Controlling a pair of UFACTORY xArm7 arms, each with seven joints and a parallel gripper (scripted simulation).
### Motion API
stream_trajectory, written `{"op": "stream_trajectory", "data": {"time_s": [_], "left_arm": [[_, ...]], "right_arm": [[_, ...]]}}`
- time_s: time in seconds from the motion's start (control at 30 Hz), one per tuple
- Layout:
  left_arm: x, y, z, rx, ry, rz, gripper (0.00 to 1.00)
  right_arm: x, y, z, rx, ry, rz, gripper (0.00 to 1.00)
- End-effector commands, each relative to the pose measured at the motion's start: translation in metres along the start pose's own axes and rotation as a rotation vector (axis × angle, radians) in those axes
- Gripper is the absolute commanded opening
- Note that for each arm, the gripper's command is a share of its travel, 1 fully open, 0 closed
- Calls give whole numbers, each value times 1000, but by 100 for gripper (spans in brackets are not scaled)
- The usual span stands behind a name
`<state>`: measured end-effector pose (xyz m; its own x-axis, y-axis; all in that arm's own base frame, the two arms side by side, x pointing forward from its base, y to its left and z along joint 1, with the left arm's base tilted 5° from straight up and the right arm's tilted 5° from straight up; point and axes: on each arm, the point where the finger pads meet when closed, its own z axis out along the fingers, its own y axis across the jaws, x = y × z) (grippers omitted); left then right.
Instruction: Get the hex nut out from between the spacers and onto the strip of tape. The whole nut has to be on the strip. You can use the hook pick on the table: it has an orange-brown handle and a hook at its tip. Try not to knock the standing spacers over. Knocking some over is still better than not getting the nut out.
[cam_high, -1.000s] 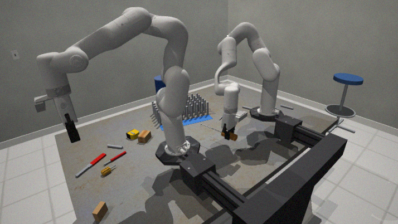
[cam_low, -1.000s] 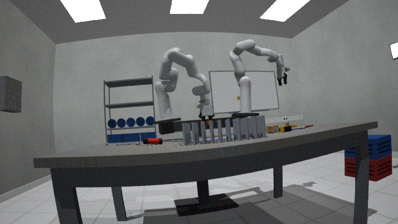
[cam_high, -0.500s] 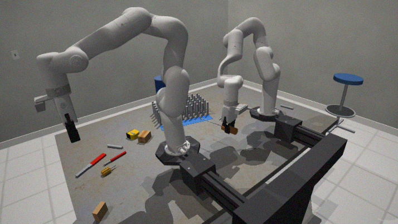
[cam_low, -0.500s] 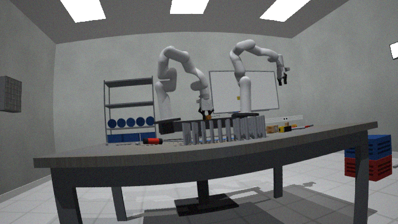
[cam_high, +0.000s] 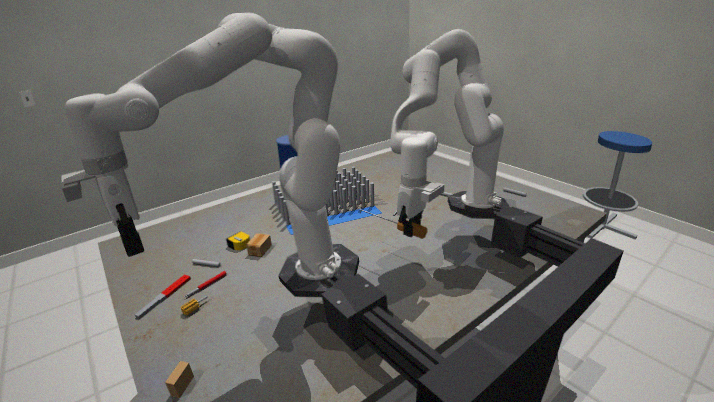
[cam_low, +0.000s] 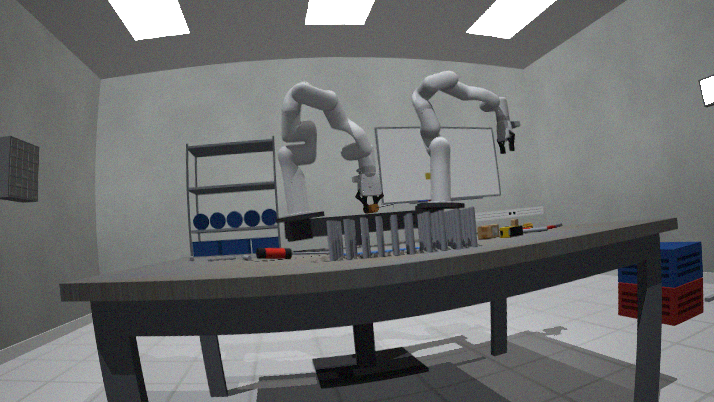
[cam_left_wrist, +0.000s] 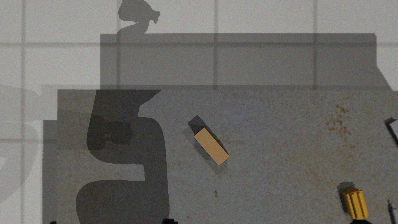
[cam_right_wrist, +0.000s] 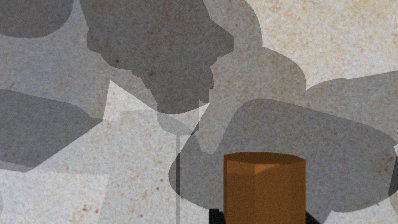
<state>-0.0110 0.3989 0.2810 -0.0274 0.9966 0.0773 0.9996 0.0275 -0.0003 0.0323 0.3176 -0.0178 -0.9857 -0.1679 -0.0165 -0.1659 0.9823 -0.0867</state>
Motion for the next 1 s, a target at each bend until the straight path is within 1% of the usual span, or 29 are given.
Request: {"op": "stream_trajectory", "data": {"time_s": [0.0,0.67,0.8,0.9,0.97], "left_arm": [[1,0,-2,0,5,0,100],[1,0,-2,0,5,0,100],[1,0,-2,0,5,0,100],[1,0,-2,0,5,0,100],[1,0,-2,0,5,0,100]], "right_arm": [[0,1,-1,-3,-1,0,0],[-3,0,-1,-3,-1,4,0],[-17,-5,-1,-3,-1,31,0],[-37,-14,0,-3,-1,70,0],[-55,-22,0,-3,-1,105,0]]}}
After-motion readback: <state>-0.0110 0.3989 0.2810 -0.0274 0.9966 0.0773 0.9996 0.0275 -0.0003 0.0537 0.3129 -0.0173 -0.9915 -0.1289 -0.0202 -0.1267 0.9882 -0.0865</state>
